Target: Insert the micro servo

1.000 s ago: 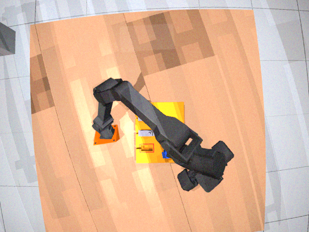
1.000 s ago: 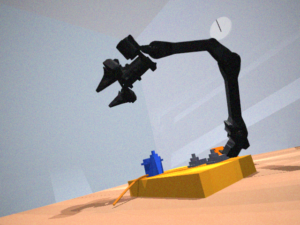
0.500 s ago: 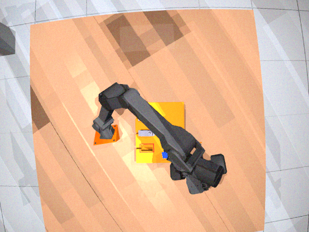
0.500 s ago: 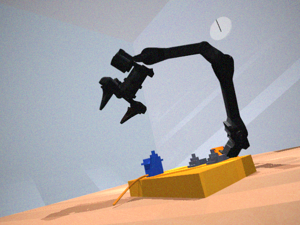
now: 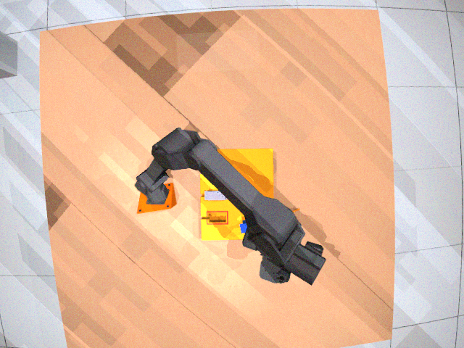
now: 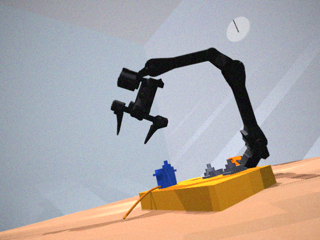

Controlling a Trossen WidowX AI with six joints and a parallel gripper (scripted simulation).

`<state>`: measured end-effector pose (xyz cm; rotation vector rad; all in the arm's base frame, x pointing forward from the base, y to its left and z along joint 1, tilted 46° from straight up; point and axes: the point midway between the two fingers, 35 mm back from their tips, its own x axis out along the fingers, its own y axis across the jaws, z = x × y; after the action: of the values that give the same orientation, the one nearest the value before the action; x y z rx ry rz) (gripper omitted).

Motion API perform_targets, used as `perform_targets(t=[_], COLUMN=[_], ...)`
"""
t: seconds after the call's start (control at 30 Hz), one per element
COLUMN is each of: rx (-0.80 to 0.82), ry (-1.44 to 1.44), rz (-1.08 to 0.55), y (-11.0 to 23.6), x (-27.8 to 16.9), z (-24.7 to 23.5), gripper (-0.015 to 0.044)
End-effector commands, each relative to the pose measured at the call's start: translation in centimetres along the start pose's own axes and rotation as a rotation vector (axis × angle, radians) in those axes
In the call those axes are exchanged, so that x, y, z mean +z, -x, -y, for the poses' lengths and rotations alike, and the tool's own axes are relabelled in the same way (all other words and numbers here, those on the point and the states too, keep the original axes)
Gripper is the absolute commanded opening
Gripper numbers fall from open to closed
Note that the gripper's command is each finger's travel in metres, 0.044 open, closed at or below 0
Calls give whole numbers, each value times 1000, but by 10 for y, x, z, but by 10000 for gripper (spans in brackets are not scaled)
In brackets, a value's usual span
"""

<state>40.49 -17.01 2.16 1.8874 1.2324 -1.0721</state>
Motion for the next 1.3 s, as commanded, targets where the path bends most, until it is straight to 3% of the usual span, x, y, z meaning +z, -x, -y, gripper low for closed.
perform_targets(t=[0.0, 0.97, 1.27], rx=[-61, -524, -535], ry=[-136, -1008, -1028], rz=[-20, 38, 43], y=[-6, -32, -35], x=[-1, -19, -20], z=[10, 80, 82], gripper=[440, 440, 440])
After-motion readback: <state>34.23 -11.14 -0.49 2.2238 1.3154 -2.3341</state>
